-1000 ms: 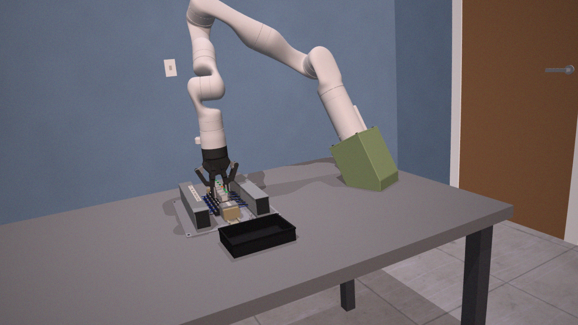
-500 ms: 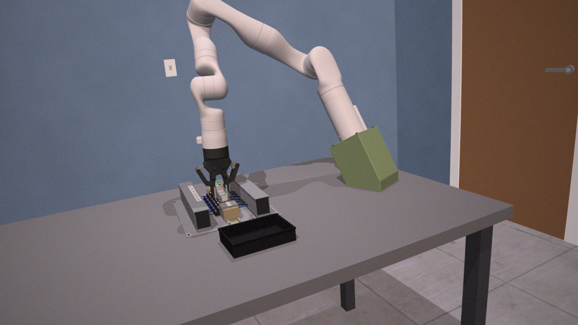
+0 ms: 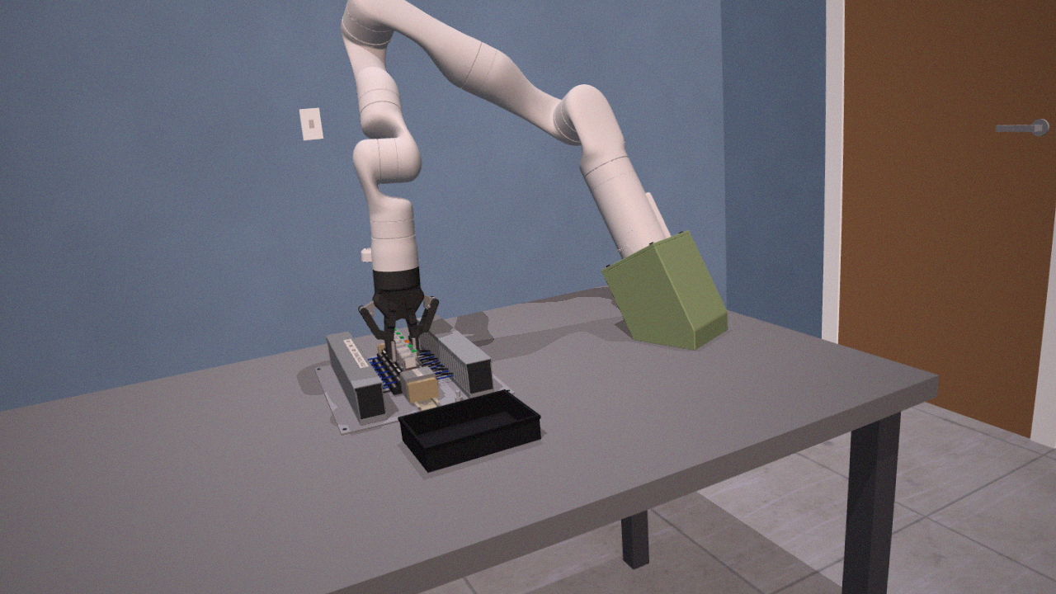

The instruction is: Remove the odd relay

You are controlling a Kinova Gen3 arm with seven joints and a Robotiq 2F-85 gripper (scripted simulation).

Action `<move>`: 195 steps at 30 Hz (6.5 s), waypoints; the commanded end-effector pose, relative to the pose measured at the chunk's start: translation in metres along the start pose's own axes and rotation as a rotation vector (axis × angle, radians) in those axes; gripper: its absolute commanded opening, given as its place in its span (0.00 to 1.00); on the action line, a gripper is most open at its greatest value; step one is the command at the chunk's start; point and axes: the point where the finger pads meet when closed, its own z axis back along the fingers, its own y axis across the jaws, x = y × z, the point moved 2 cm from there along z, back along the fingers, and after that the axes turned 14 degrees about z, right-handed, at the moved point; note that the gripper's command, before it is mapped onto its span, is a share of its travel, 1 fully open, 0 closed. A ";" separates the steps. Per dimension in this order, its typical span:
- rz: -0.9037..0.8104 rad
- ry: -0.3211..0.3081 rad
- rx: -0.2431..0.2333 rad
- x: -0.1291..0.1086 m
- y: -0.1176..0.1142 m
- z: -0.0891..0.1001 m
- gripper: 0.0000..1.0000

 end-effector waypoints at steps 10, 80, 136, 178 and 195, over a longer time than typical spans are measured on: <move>-0.004 0.001 -0.015 0.000 -0.001 0.002 0.00; -0.002 -0.022 0.080 -0.001 -0.005 0.000 0.00; -0.002 -0.040 0.146 -0.002 -0.008 0.000 0.00; -0.003 -0.025 0.088 -0.001 -0.006 0.003 0.00; -0.003 -0.018 0.063 -0.001 -0.005 0.003 0.00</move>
